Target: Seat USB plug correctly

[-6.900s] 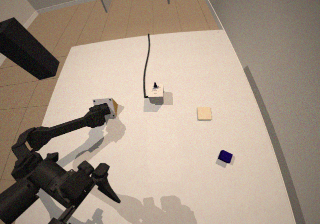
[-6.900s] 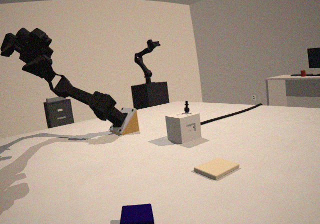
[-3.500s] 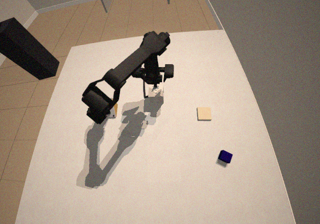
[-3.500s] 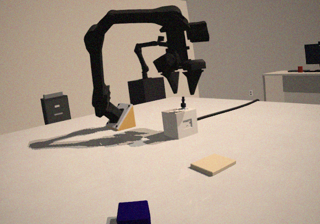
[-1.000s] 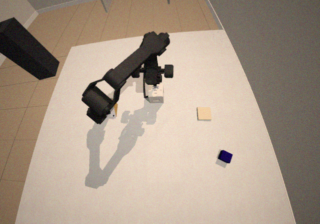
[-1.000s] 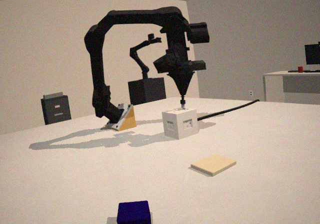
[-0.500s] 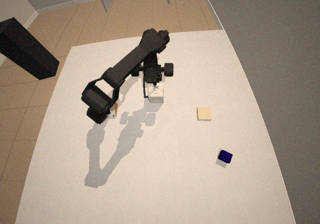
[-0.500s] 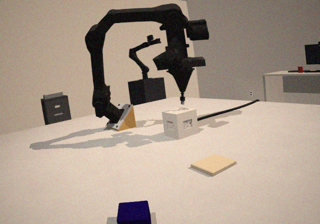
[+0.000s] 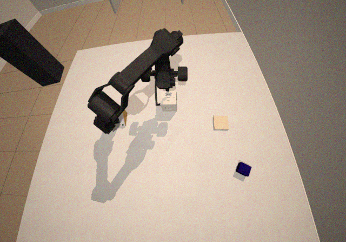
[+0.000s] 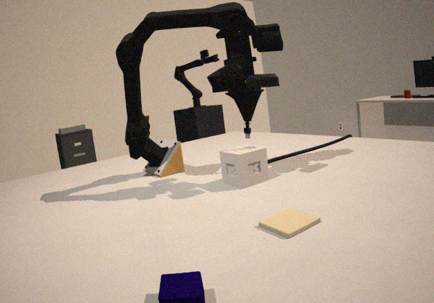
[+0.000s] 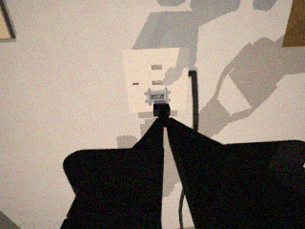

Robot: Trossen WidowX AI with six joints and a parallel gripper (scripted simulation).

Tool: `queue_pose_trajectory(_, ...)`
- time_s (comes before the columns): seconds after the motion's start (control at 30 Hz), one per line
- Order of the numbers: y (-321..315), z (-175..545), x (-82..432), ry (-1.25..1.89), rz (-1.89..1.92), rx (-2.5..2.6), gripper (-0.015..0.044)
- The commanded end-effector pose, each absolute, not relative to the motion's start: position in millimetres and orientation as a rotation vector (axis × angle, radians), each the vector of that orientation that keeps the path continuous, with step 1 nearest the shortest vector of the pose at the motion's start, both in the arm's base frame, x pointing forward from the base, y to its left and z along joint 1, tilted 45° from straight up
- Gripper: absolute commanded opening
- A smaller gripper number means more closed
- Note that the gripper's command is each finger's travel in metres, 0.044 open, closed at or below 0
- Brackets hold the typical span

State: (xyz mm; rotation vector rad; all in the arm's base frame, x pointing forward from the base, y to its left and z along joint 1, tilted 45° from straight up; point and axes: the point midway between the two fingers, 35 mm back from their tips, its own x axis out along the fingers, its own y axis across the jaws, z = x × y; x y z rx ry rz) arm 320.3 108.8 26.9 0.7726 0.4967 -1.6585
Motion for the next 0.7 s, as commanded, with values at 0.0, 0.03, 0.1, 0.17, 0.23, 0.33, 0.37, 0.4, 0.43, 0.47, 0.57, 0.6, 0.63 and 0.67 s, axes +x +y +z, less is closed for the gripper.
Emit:
queue_pose_trajectory(0.0,108.8,26.8,320.2,0.544,-1.638,0.731,0.0)
queue_pose_trajectory(0.03,108.7,26.7,320.1,0.564,-1.628,0.711,0.0)
queue_pose_trajectory(0.1,108.5,26.5,320.0,0.608,-1.606,0.668,0.0)
queue_pose_trajectory(0.17,108.4,26.4,319.9,0.651,-1.583,0.625,0.0)
queue_pose_trajectory(0.23,108.4,26.4,319.9,0.692,-1.56,0.585,0.0)
queue_pose_trajectory(0.33,108.3,26.4,319.9,0.75,-1.526,0.526,0.0)
queue_pose_trajectory(0.37,108.3,26.4,319.9,0.768,-1.514,0.507,0.0)
queue_pose_trajectory(0.4,108.3,26.4,319.9,0.787,-1.502,0.488,0.0)
queue_pose_trajectory(0.43,108.3,26.3,319.9,0.806,-1.49,0.468,0.0)
queue_pose_trajectory(0.47,108.3,26.3,319.9,0.824,-1.478,0.449,0.0)
queue_pose_trajectory(0.57,108.3,26.4,319.9,0.879,-1.44,0.39,0.0)
queue_pose_trajectory(0.6,108.3,26.4,319.9,0.897,-1.427,0.37,0.0)
queue_pose_trajectory(0.63,108.3,26.4,319.9,0.915,-1.414,0.351,0.0)
queue_pose_trajectory(0.67,108.3,26.4,319.9,0.932,-1.401,0.331,0.0)
